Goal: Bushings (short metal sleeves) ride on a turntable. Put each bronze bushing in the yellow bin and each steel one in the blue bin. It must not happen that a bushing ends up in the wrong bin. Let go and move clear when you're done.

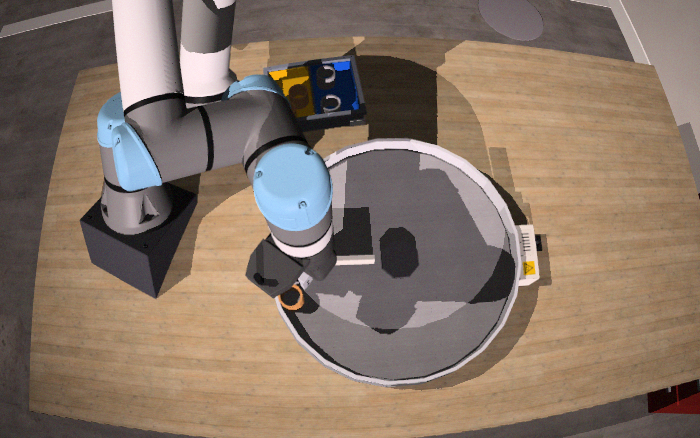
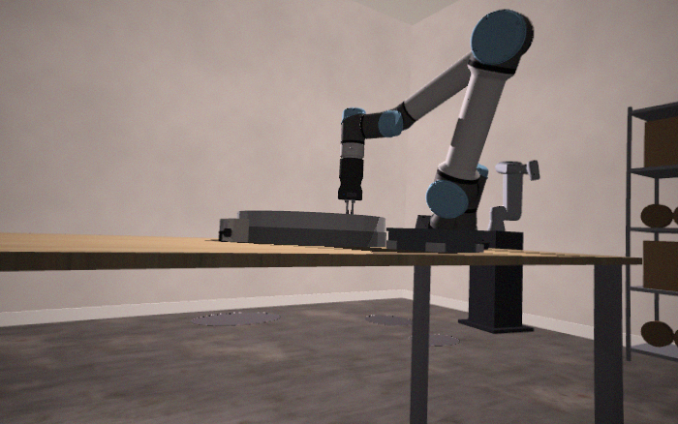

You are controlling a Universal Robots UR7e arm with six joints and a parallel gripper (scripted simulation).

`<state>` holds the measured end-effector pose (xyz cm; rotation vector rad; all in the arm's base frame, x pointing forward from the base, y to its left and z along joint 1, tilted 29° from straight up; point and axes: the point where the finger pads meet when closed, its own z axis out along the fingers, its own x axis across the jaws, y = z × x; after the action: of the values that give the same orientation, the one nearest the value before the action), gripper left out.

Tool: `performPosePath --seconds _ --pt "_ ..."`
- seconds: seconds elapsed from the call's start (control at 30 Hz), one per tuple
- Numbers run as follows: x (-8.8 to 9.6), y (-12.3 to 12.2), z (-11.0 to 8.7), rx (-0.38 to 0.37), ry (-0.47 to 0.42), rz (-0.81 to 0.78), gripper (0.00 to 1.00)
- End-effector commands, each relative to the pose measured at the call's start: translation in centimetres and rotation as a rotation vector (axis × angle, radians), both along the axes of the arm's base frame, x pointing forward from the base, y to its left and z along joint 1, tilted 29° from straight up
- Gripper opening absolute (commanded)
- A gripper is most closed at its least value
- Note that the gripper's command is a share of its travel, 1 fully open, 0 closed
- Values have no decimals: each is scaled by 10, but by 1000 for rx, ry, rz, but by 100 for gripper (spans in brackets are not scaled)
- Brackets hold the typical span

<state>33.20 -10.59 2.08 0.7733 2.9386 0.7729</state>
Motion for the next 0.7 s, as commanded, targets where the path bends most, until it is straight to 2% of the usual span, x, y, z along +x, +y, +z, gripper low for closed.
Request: performPosePath --seconds 0.0,0.67 --pt "0 0 0 -1 -1 0 0" --pt "0 -2 4 4 1 0 0"
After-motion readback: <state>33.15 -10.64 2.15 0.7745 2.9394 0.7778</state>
